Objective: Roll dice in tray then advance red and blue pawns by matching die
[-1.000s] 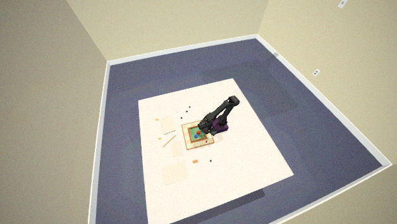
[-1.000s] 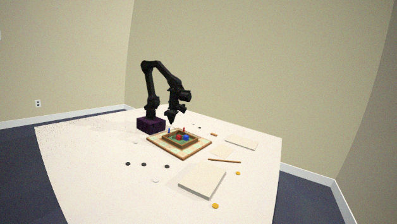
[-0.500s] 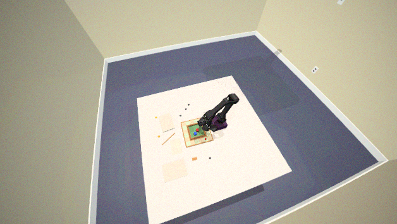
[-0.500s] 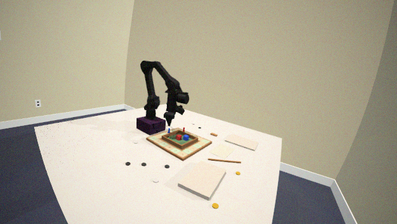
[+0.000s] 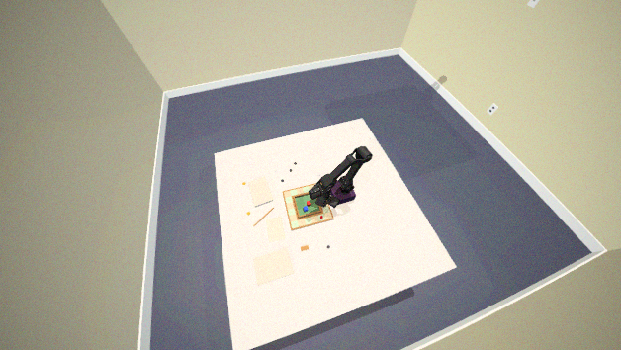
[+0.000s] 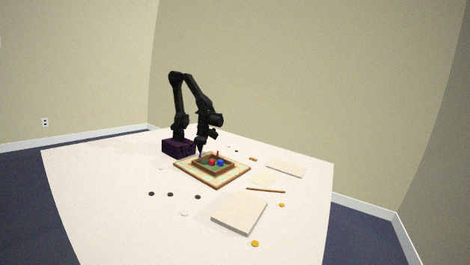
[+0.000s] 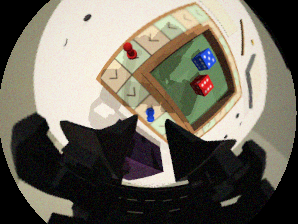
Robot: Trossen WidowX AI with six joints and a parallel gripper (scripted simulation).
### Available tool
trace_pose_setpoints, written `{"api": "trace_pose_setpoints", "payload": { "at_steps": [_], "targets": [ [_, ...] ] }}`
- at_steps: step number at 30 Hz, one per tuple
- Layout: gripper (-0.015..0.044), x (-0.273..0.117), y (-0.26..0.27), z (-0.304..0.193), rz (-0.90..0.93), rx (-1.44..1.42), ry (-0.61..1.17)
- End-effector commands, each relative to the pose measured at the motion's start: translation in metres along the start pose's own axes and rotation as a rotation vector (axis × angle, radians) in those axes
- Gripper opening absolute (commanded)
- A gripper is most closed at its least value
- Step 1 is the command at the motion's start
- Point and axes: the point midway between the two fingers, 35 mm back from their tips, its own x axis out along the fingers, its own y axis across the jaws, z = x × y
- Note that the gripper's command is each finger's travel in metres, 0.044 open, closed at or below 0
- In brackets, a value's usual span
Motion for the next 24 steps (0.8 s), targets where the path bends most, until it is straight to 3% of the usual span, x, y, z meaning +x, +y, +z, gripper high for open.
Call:
{"api": "trace_pose_setpoints", "payload": {
  "at_steps": [1, 14, 20, 24],
  "targets": [
    [0.0200, 0.009, 0.001, -0.001, 0.006, -0.005, 0.003],
    [0.0200, 0.027, 0.002, -0.003, 0.006, -0.005, 0.003],
    [0.0043, 0.027, 0.002, -0.003, 0.006, -0.005, 0.003],
    [0.0016, 0.027, 0.002, -0.003, 0.006, -0.005, 0.003]
  ]
}}
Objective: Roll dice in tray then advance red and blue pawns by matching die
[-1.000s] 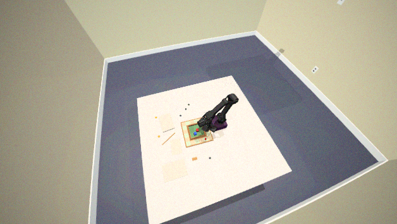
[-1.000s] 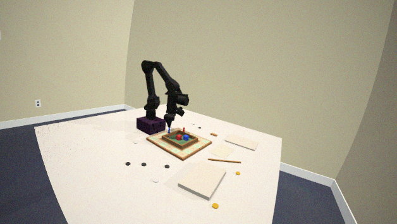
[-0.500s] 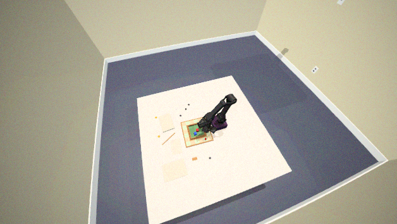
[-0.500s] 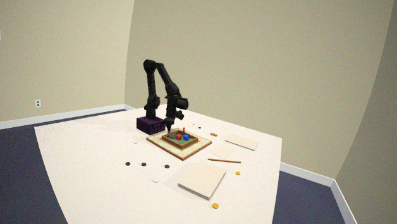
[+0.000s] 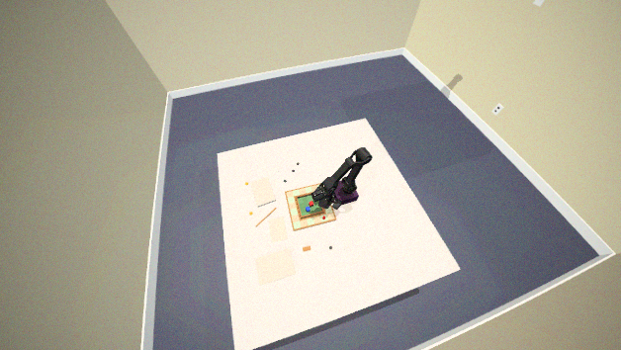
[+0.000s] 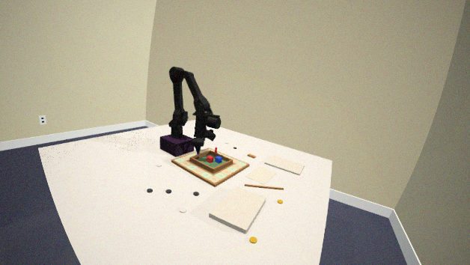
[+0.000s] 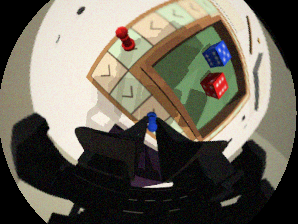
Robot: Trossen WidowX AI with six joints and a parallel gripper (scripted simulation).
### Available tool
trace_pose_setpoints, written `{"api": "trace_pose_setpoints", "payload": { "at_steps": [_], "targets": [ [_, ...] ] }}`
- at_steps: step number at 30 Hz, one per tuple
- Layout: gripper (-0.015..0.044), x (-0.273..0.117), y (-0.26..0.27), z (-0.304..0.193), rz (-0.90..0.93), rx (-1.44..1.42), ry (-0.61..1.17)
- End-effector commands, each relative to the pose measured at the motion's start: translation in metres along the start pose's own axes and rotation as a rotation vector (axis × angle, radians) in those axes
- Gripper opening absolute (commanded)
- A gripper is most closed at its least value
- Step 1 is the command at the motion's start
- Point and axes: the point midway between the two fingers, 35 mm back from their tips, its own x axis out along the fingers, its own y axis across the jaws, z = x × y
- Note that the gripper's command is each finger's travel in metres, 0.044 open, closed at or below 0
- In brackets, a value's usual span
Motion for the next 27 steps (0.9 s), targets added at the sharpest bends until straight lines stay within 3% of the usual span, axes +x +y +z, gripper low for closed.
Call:
{"api": "trace_pose_setpoints", "payload": {
  "at_steps": [1, 9, 27],
  "targets": [
    [0.0009, 0.001, 0.000, 0.000, 0.003, -0.005, -0.002],
    [0.0000, -0.006, -0.001, 0.002, 0.003, -0.005, -0.003],
    [0.0000, -0.102, -0.002, 0.007, 0.003, -0.005, -0.004]
  ]
}}
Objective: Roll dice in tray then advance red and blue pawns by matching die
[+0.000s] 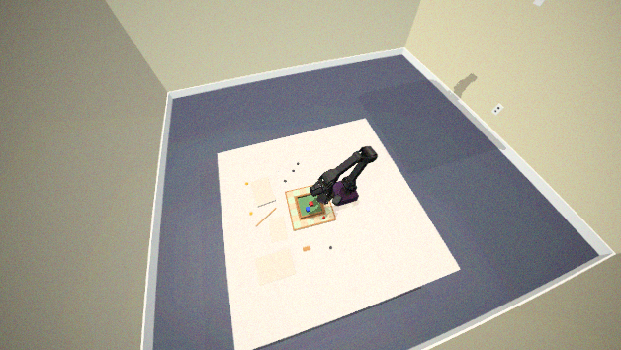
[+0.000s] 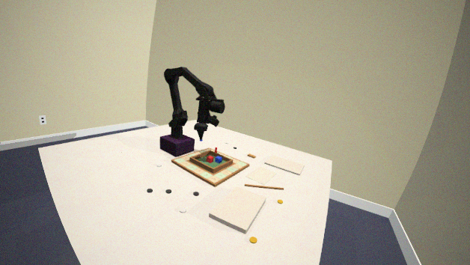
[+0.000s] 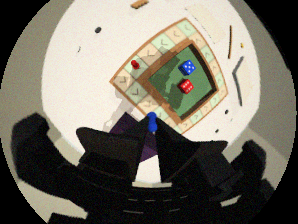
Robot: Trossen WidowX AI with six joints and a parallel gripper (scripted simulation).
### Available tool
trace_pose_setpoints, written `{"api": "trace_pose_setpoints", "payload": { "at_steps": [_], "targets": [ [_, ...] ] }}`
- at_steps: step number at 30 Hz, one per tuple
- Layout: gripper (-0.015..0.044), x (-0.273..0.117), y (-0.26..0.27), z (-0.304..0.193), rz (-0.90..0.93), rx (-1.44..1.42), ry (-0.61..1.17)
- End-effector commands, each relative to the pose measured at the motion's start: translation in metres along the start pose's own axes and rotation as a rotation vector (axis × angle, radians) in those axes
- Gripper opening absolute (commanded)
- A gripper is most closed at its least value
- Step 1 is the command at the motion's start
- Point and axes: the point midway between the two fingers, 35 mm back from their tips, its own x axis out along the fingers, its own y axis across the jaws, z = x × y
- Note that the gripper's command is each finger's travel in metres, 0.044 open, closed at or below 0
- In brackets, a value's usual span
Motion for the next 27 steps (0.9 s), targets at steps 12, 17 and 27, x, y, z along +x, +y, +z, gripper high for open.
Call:
{"api": "trace_pose_setpoints", "payload": {
  "at_steps": [12, 17, 27],
  "targets": [
    [0.0000, -0.044, -0.001, -0.006, 0.002, -0.003, -0.003],
    [0.0000, -0.037, -0.022, 0.002, 0.000, -0.003, -0.003],
    [0.0000, -0.018, -0.069, 0.007, -0.004, -0.003, -0.003]
  ]
}}
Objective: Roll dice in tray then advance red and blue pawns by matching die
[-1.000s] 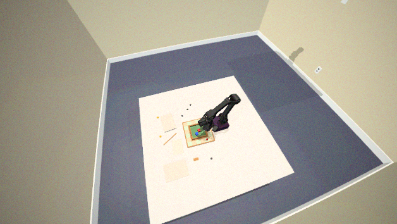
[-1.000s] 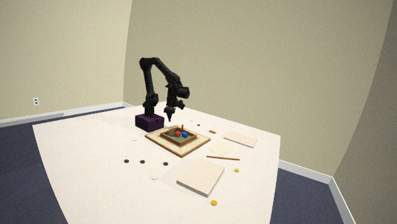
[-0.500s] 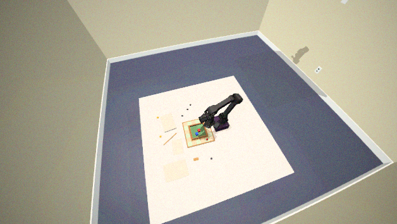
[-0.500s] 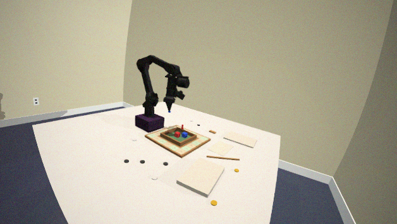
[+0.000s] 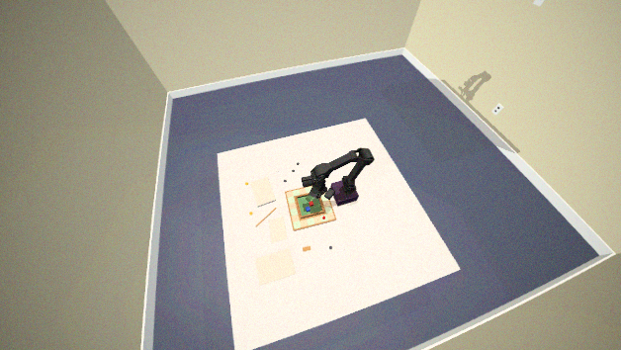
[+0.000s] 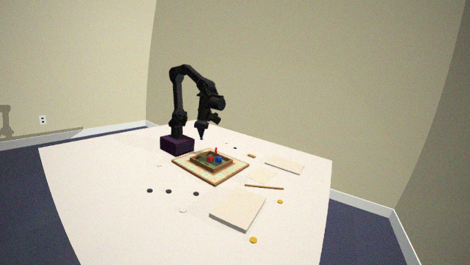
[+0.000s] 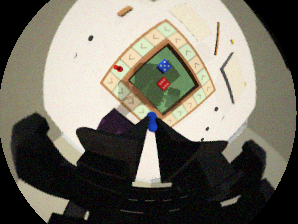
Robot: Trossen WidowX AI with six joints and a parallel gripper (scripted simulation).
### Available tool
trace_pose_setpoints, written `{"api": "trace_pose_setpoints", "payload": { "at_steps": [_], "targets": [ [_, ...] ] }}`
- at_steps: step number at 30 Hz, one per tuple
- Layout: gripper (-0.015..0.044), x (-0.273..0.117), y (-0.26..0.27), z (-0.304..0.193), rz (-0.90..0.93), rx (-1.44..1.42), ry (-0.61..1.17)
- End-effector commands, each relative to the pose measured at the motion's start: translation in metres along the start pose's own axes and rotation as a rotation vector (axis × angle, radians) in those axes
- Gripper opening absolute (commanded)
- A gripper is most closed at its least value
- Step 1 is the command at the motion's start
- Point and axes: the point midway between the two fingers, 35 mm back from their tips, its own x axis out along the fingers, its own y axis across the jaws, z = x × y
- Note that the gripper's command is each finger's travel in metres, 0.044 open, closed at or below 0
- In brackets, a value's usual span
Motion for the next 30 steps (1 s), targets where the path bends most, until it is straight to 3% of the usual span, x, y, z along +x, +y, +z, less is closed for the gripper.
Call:
{"api": "trace_pose_setpoints", "payload": {
  "at_steps": [1, 18, 30],
  "targets": [
    [0.0000, 0.009, -0.023, 0.001, -0.001, -0.002, -0.005],
    [0.0000, 0.053, -0.105, -0.024, -0.008, -0.002, -0.002],
    [0.0000, 0.078, -0.108, -0.025, -0.008, -0.002, -0.002]
  ]
}}
